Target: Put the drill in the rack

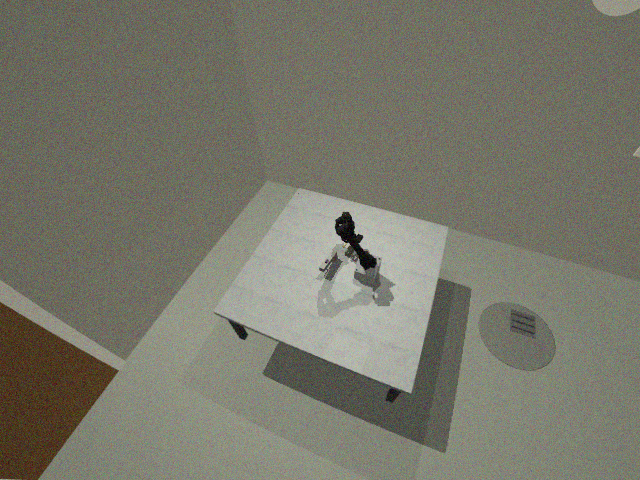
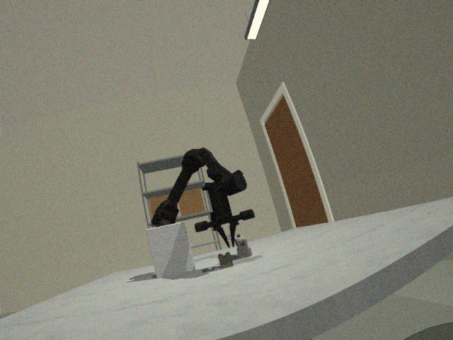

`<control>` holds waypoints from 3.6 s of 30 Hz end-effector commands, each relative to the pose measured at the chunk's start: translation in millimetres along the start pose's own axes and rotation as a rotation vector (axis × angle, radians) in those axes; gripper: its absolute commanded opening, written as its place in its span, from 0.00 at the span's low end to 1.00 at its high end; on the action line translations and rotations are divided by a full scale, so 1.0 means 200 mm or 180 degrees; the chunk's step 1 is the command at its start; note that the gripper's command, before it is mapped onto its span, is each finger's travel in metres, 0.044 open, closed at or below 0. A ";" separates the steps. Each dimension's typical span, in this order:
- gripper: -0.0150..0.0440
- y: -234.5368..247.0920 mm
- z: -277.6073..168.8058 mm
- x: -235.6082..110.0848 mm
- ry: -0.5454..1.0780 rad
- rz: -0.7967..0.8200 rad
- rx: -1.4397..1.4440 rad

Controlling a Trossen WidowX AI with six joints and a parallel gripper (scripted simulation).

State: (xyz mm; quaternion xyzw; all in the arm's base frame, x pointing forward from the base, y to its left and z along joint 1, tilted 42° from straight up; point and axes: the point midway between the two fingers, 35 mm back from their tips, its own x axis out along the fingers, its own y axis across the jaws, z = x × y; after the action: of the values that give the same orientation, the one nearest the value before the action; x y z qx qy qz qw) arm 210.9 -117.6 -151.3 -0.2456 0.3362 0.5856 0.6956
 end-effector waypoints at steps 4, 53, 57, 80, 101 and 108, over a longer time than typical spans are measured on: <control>0.25 0.06 -0.01 0.00 0.0004 0.0020 -0.0006; 0.25 0.14 -0.02 0.22 -0.0001 0.0021 -0.0005; 0.25 0.14 -0.02 0.25 -0.0001 0.0021 -0.0005; 0.25 0.15 0.00 0.30 -0.0004 0.0022 -0.0005; 1.00 0.15 -0.03 0.27 0.0042 -0.0002 0.0015; 1.00 0.16 -0.02 0.12 0.0002 0.0022 -0.0004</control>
State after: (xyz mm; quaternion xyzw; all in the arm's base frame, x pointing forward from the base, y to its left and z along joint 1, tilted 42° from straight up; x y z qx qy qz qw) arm 181.1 -88.0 -179.7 -0.2392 0.3382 0.5873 0.6953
